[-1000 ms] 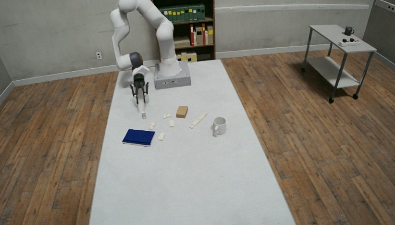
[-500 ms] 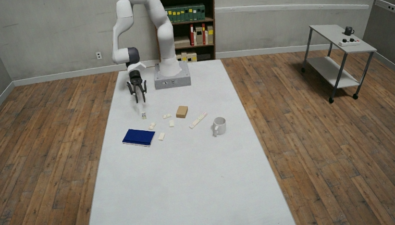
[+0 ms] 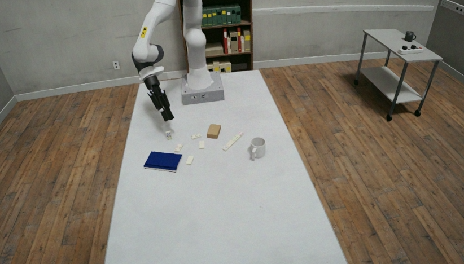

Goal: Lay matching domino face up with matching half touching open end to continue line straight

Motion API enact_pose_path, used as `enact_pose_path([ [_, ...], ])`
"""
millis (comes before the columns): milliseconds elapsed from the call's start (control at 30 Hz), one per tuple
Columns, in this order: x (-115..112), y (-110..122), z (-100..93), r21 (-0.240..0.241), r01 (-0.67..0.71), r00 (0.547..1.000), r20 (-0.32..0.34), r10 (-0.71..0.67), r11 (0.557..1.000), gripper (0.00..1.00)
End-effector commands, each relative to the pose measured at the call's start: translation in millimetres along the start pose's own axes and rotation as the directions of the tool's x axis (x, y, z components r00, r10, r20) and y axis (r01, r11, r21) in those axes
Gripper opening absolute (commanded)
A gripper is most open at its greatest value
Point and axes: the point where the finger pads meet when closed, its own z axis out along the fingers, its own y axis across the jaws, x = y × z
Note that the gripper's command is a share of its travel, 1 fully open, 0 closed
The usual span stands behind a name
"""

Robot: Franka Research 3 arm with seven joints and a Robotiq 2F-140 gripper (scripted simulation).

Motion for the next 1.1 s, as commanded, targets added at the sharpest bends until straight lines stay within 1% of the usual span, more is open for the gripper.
enact_pose_path([
  [0,-14.0,-11.7,2.2,0.212,0.078,0.983,0.148,-0.111,0.974,0.33],
  [33,-13.4,-11.3,2.6,0.253,0.115,0.973,0.168,-0.16,0.961,0.33],
  [100,-12.2,-10.5,3.1,0.318,0.175,0.95,0.193,-0.244,0.932,0.33],
  [200,-10.5,-9.2,3.9,0.402,0.245,0.911,0.217,-0.351,0.883,0.33],
  [300,-9.1,-7.9,4.8,0.472,0.297,0.868,0.229,-0.441,0.83,0.33],
  [400,-8.0,-7.5,5.7,0.531,0.335,0.826,0.232,-0.514,0.778,0.33],
  [467,-8.0,-7.5,5.7,0.531,0.335,0.826,0.232,-0.514,0.778,0.33],
  [633,-8.4,-6.2,6.4,0.605,0.374,0.76,0.234,-0.607,0.702,0.33],
  [733,-8.6,-5.1,6.7,0.637,0.389,0.725,0.233,-0.648,0.665,0.33],
  [867,-6.2,-5.7,7.7,0.677,0.406,0.688,0.216,-0.693,0.614,0.33],
  [967,-5.3,-5.5,7.8,0.696,0.412,0.668,0.208,-0.714,0.588,0.33],
  [1067,-5.2,-5.5,7.8,0.7,0.414,0.663,0.206,-0.719,0.582,0.33],
])
